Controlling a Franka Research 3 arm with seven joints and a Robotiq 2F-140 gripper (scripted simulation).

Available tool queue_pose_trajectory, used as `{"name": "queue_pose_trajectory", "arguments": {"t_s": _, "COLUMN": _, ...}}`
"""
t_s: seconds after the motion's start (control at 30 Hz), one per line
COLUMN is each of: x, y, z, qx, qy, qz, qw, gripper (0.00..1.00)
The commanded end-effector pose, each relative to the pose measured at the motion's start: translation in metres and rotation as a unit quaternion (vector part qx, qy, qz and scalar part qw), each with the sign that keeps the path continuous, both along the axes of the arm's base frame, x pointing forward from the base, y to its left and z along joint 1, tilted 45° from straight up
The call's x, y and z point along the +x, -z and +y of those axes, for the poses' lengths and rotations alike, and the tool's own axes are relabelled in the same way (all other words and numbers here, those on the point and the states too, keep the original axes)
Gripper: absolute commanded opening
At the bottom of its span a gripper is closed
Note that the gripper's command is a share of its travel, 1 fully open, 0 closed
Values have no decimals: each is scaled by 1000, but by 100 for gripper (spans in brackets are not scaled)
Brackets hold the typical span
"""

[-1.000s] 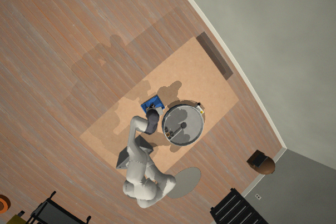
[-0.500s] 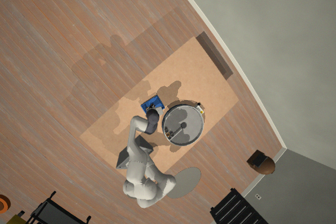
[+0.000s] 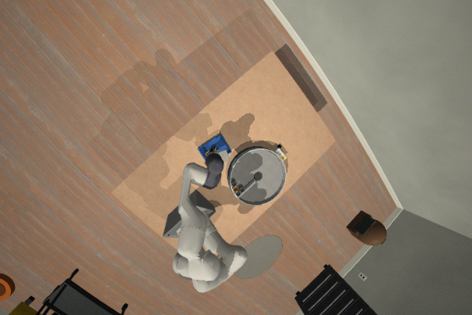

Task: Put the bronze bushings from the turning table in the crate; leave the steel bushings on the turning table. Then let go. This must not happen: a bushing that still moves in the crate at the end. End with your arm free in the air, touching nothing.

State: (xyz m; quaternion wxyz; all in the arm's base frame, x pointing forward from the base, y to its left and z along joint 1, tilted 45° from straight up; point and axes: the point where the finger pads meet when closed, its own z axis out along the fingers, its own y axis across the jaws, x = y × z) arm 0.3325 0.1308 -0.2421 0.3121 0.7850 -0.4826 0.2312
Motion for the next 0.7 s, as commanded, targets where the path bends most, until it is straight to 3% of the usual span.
{"name": "queue_pose_trajectory", "arguments": {"t_s": 0.0, "x": 0, "y": 1, "z": 2, "qx": 2, "qy": -2, "qz": 1, "qw": 1000, "gripper": 0}}
{"name": "queue_pose_trajectory", "arguments": {"t_s": 0.37, "x": 0, "y": 1, "z": 2, "qx": 2, "qy": -2, "qz": 1, "qw": 1000, "gripper": 0}}
{"name": "queue_pose_trajectory", "arguments": {"t_s": 0.4, "x": 0, "y": 1, "z": 2, "qx": 2, "qy": -2, "qz": 1, "qw": 1000, "gripper": 10}}
{"name": "queue_pose_trajectory", "arguments": {"t_s": 0.67, "x": 0, "y": 1, "z": 2, "qx": 2, "qy": -2, "qz": 1, "qw": 1000, "gripper": 10}}
